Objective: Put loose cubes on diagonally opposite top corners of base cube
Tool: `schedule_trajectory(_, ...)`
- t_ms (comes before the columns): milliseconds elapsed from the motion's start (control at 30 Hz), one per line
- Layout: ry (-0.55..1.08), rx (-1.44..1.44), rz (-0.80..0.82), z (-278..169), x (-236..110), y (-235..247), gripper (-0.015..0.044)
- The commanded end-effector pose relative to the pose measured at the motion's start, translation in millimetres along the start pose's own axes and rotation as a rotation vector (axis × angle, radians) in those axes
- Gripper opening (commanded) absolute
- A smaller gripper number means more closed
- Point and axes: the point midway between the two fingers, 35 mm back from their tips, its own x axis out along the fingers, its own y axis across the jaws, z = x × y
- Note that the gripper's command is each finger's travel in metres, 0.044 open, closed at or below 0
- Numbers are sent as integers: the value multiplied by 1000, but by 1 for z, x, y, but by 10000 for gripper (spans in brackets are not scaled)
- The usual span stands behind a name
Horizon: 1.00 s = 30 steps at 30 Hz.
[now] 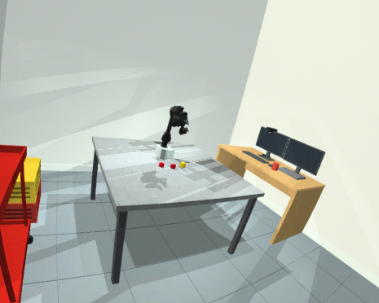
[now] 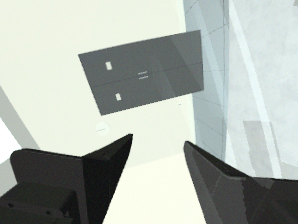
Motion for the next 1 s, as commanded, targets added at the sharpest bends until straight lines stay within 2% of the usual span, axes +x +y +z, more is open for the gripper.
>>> schedule_trajectory(0,-145,-123,-220,45,2,-56,265)
schedule_trajectory(167,-230,-264,-497,82,-12,-118,265)
schedule_trajectory(333,-236,-399,-804,108,-41,-175,265)
schedule_trajectory(467,-176,-496,-1060,121,-73,-216,265)
schedule_trajectory(633,-20,-591,-1365,126,-120,-254,265)
schedule_trajectory(733,29,-608,-1433,126,-132,-261,265)
schedule_trajectory(967,29,-608,-1433,126,-132,-261,265)
